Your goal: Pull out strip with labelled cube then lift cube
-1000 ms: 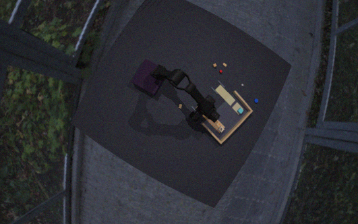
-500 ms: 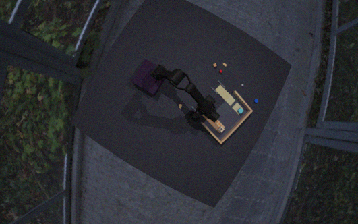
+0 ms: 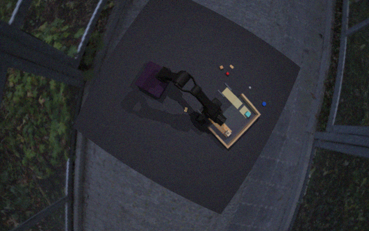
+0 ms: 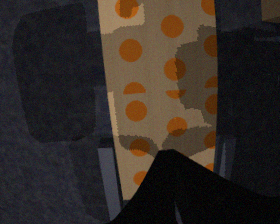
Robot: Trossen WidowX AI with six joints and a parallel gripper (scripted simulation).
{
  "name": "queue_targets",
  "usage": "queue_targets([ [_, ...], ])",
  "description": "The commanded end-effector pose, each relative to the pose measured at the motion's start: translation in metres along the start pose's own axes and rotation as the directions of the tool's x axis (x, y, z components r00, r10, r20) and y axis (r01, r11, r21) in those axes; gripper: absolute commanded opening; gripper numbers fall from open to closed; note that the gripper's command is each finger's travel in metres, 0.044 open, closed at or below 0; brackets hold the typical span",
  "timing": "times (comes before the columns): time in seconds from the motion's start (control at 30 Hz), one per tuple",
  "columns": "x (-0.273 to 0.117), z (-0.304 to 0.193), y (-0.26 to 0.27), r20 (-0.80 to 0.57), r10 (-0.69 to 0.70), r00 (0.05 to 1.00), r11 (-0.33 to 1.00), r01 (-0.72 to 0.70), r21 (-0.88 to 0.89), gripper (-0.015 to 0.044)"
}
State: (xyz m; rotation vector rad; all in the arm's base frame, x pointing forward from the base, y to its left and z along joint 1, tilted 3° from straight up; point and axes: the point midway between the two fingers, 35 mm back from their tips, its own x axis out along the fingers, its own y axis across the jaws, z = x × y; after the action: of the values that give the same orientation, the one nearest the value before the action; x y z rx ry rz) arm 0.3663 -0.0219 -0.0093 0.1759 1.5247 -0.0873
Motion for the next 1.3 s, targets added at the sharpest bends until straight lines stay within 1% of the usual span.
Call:
queue_targets([
  [0.0, 0.004, -0.011, 0.0, -0.018, -0.001, 1.0, 1.0, 0.001, 0.003, 0.0],
  [1.27, 0.006, -0.068, 0.002, -0.023, -0.001, 1.0, 1.0, 0.001, 0.003, 0.0],
])
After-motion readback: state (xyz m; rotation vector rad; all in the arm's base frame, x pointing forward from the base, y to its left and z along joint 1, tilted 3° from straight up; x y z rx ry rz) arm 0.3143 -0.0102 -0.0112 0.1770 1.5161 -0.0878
